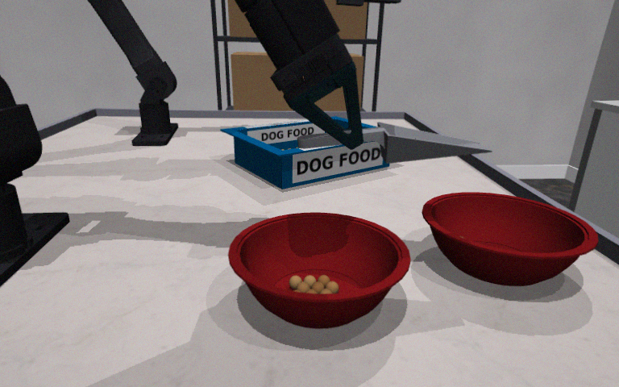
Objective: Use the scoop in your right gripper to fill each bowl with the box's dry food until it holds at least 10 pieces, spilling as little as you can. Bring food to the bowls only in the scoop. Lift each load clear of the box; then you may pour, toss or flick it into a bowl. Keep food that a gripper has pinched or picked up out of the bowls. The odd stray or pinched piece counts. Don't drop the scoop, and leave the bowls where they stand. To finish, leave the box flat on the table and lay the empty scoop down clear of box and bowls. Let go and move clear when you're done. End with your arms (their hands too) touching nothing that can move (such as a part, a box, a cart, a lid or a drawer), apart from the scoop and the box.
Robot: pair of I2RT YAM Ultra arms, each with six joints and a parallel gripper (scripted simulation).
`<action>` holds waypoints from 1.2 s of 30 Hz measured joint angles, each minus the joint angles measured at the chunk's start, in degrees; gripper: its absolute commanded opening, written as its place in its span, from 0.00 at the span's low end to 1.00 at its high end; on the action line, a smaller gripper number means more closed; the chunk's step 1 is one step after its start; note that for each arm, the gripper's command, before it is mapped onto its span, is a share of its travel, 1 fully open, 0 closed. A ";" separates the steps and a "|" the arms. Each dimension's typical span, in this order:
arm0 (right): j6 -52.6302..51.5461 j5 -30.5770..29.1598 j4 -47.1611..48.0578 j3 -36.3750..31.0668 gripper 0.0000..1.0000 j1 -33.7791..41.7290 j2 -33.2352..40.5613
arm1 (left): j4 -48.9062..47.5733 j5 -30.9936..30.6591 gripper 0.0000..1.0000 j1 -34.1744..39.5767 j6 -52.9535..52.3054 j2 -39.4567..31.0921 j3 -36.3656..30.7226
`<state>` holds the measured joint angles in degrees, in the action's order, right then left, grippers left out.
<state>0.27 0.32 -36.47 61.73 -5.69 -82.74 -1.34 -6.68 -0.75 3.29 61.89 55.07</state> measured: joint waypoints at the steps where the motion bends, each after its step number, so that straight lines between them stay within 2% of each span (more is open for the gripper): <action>1: 0.00 0.00 0.00 0.00 0.00 0.00 0.00 | 0.59 1.53 0.26 0.26 -1.09 -0.66 1.33; 6: 0.00 0.00 0.00 0.00 0.00 0.00 0.00 | 1.40 6.03 0.26 1.14 -4.07 -1.33 5.14; 17: 0.04 0.00 0.13 -0.85 0.00 0.28 0.46 | 1.95 6.84 0.26 1.09 -3.69 -2.10 5.31; 27: 0.28 0.20 -1.66 -12.87 0.00 7.65 9.33 | 1.97 6.84 0.26 1.09 -3.58 -2.10 5.29; 36: 0.28 0.15 -1.64 -24.83 0.00 16.09 20.63 | 1.97 6.84 0.26 1.09 -3.58 -2.10 5.29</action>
<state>0.56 0.47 -38.11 36.91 10.39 -62.11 0.62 0.16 0.34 -0.30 59.79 60.36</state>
